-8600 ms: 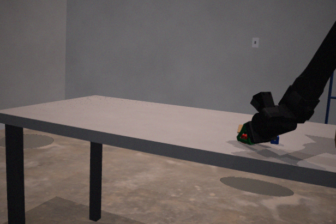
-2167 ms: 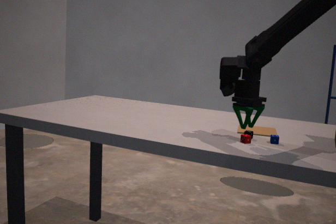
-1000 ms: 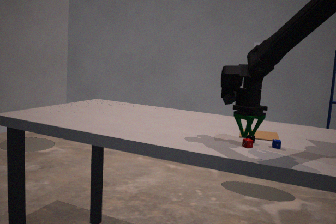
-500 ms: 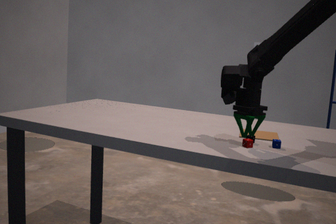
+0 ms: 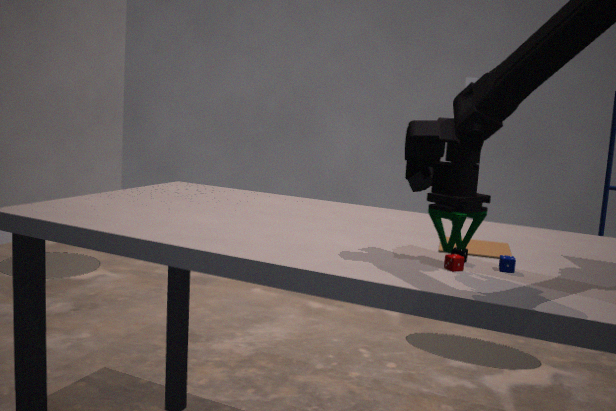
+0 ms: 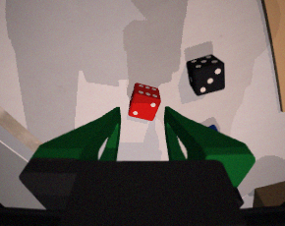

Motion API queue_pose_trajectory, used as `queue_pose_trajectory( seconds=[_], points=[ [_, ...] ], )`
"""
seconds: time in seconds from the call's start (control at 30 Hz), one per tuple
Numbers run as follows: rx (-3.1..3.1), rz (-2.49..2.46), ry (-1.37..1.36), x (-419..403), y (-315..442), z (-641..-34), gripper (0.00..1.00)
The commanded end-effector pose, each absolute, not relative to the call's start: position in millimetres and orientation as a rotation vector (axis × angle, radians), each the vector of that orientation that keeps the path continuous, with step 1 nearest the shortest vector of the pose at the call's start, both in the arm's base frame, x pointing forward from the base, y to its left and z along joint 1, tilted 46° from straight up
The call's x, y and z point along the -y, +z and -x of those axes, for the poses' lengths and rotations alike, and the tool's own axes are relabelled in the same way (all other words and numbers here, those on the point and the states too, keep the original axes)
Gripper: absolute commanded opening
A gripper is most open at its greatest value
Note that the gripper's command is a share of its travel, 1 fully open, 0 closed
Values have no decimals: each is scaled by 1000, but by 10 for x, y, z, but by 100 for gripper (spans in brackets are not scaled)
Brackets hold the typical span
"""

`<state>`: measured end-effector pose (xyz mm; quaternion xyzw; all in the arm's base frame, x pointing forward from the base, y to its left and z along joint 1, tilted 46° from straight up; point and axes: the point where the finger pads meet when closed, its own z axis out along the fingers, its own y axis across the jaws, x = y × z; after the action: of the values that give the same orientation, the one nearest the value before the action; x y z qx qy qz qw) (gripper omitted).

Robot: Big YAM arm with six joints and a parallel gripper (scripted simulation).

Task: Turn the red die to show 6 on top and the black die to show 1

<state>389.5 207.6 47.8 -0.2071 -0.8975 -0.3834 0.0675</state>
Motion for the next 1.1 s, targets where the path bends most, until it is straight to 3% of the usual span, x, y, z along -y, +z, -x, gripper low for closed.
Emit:
queue_pose_trajectory(
  seconds=[0.0, 1.07],
  points=[
    [2709, 640, -1163, -2066, 488, -3923, 40],
    [2714, 639, -1170, -2057, 507, -3947, 40]
  ],
)
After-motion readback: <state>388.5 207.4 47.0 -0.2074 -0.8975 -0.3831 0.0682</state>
